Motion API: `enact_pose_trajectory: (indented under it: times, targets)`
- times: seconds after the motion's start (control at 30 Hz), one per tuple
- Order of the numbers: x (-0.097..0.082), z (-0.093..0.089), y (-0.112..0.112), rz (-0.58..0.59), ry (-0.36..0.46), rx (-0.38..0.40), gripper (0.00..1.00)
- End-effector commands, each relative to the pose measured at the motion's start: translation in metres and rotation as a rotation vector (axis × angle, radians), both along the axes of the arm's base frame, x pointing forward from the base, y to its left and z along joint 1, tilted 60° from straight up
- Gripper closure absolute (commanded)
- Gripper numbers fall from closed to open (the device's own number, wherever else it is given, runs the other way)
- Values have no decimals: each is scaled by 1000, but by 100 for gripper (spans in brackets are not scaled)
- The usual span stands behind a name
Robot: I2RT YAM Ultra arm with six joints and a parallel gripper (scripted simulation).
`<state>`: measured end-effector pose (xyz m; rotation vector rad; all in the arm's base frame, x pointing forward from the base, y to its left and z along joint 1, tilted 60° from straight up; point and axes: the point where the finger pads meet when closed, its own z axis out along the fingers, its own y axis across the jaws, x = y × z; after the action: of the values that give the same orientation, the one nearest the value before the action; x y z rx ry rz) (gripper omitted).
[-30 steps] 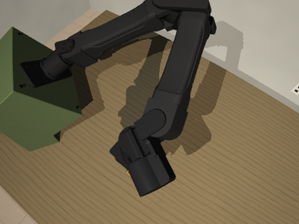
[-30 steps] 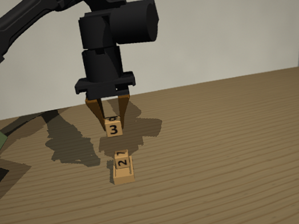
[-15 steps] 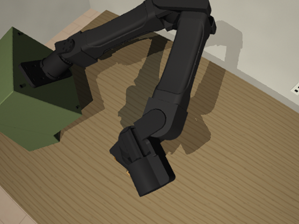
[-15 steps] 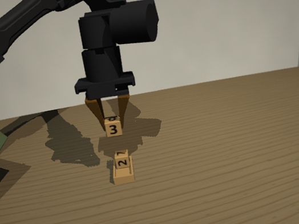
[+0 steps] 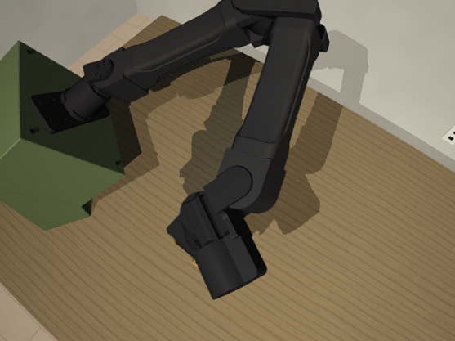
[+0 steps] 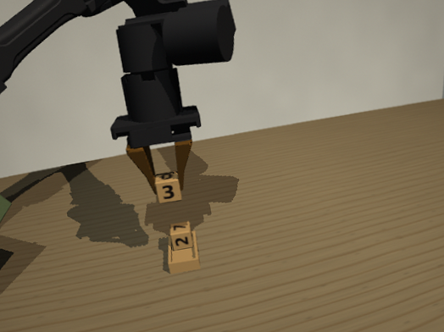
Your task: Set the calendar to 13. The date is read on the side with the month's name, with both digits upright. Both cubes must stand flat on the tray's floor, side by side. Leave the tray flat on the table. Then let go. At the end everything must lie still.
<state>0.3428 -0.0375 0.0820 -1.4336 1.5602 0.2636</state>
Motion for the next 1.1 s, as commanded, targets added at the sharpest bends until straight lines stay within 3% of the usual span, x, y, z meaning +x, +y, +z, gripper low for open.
enact_pose_trajectory:
  times: [0.0,0.33,0.53,0.7,0.8,0.87,1.07]
  targets:
    - [0,3,-7,-20,-8,4,74]
    - [0,7,-3,-57,46,39,74]
    - [1,21,10,-177,215,152,74]
    - [1,30,18,-253,322,225,74]
    - [0,31,19,-265,339,236,74]
    - [0,38,26,-323,419,291,74]
    - [-1,48,36,-419,550,384,74]
